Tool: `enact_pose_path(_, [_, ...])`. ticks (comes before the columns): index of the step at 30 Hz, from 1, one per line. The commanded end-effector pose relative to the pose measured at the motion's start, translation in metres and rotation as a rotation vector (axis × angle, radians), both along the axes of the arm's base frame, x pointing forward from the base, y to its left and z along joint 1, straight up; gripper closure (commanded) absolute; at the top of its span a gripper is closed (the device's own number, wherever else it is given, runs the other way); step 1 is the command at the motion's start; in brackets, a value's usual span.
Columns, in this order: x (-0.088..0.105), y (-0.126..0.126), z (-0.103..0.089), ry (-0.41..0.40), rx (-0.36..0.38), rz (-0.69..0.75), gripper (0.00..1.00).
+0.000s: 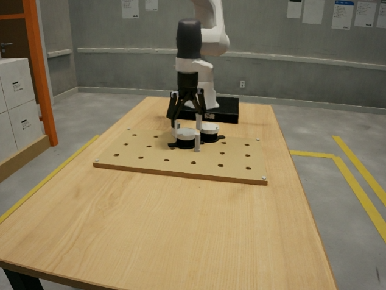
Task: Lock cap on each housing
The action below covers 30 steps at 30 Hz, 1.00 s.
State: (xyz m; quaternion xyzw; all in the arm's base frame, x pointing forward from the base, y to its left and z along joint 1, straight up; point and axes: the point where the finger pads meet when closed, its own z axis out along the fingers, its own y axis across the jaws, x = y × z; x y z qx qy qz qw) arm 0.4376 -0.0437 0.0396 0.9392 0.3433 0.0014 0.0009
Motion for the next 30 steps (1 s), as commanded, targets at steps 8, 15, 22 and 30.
enact_pose_path(8, [-0.002, 0.003, -0.001, 0.004, 0.003, -0.005, 0.22])
enact_pose_path(15, [-0.002, 0.003, -0.001, 0.004, 0.003, -0.005, 0.22])
enact_pose_path(22, [-0.002, 0.003, 0.003, 0.004, 0.003, -0.005, 0.22])
enact_pose_path(30, [-0.002, 0.003, 0.013, 0.004, 0.003, -0.005, 0.22])
